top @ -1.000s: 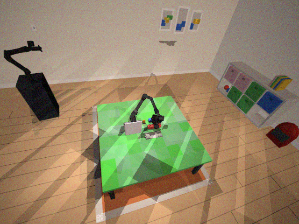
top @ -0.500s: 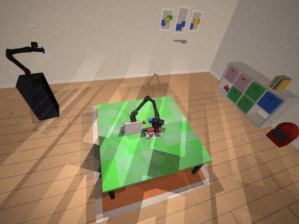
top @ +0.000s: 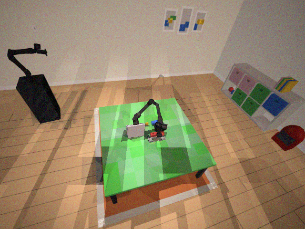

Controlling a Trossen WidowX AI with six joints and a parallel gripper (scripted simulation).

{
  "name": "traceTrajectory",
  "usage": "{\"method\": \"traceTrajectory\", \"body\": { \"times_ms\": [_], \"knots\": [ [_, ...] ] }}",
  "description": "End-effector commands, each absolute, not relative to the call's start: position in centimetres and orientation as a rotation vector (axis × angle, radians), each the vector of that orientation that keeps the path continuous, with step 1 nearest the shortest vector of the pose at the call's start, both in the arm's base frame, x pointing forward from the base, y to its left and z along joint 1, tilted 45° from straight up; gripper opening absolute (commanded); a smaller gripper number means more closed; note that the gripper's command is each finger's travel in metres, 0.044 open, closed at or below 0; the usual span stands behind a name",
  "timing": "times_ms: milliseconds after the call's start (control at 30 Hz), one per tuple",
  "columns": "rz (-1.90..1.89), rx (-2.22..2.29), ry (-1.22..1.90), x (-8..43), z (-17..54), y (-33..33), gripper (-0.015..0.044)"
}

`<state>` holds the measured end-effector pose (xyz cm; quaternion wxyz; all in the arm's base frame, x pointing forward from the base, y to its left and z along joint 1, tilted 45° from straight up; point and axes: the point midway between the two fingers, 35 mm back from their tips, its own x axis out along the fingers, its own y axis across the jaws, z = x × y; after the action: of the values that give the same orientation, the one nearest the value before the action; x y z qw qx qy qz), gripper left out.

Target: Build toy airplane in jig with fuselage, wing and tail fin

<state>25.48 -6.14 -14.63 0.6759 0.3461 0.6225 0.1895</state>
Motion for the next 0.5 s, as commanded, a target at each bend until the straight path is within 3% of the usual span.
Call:
{"method": "traceTrajectory", "body": {
  "times_ms": [0, 467],
  "knots": [
    [0.427, 0.771, 1.399, 25.45, -14.74, -6.21, 0.0195],
    [0.427, 0.771, 1.399, 25.5, -14.92, -6.05, 0.0195]
  ]
}}
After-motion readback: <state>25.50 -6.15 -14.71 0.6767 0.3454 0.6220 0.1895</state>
